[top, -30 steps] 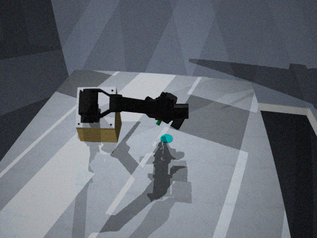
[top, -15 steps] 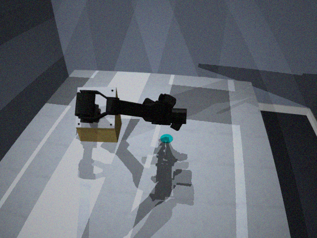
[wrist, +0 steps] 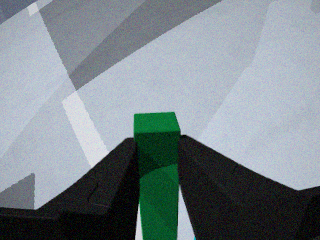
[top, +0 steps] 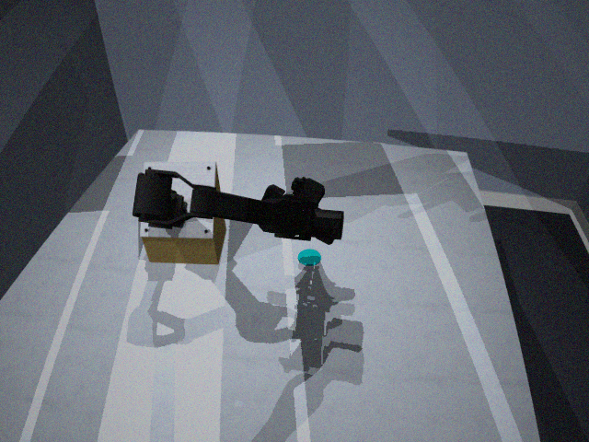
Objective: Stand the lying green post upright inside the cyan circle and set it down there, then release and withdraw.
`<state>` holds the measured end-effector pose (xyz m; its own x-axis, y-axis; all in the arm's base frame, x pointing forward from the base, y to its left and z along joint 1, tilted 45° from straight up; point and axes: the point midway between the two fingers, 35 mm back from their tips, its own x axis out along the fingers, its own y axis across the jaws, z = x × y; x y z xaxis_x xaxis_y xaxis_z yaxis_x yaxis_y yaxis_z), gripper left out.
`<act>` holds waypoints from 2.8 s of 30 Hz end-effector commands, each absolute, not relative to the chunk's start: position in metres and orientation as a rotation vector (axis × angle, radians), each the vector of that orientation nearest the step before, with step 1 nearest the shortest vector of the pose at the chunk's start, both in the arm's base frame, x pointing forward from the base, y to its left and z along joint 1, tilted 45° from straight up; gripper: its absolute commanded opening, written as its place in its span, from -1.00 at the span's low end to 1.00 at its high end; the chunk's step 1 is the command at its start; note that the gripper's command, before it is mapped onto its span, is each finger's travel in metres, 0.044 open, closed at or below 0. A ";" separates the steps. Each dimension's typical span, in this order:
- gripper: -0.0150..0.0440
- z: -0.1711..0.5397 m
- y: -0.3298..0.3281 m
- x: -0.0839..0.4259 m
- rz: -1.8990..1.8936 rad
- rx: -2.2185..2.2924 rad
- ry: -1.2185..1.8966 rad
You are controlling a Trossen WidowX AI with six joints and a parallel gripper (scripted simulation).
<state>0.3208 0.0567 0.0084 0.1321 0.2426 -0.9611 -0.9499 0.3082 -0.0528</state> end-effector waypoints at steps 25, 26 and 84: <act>-0.42 0.019 0.053 0.321 1.092 -0.799 0.850; -0.42 0.019 0.053 0.321 1.094 -0.798 0.841; -0.42 0.050 0.045 0.319 1.110 -0.810 0.426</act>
